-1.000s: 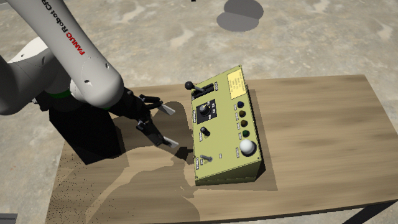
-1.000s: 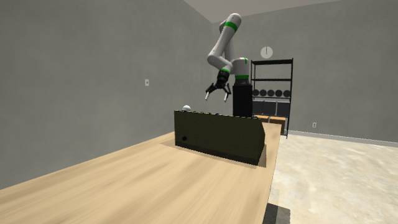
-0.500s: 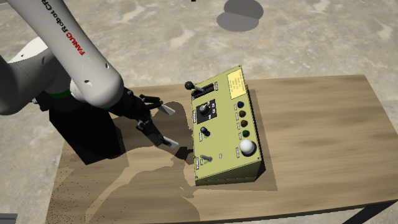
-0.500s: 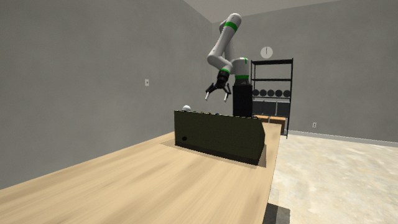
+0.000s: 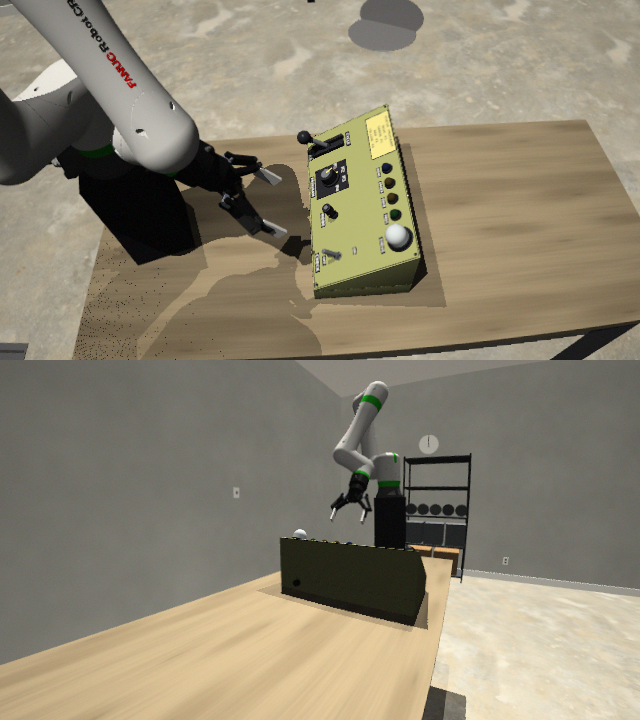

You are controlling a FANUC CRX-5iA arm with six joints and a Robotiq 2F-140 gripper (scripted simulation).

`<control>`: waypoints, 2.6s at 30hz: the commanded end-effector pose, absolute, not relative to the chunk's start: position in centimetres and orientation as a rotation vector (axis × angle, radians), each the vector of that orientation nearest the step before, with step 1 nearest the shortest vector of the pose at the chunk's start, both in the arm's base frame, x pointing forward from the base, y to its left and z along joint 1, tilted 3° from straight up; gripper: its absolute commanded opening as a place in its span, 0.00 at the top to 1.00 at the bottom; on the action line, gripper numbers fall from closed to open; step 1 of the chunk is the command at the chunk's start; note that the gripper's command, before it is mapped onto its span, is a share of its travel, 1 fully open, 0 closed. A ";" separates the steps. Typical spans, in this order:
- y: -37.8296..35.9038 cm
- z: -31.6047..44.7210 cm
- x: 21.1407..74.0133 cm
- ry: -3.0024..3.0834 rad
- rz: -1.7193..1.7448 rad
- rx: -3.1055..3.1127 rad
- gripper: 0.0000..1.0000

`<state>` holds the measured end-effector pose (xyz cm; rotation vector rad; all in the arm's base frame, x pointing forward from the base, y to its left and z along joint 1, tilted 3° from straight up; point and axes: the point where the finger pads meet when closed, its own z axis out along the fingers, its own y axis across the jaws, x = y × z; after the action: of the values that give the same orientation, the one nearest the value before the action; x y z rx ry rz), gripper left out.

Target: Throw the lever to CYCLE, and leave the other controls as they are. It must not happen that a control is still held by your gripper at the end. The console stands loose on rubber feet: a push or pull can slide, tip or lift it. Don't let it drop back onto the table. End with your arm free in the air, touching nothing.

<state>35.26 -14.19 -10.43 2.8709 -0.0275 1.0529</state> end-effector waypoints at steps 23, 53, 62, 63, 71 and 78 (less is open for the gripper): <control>-14.2 -10.3 35.2 -0.027 1.053 2.871 0.00; -14.0 -8.5 34.2 -0.027 1.053 2.871 0.00; -14.0 -8.4 34.1 -0.027 1.053 2.871 0.00; -14.0 -8.4 34.2 -0.028 1.053 2.871 0.00; -10.9 -8.4 39.6 -0.064 1.053 2.865 0.00; -6.6 -8.8 43.4 -0.099 1.032 2.875 0.00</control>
<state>40.41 -8.89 -7.96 2.8770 -0.0672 1.0858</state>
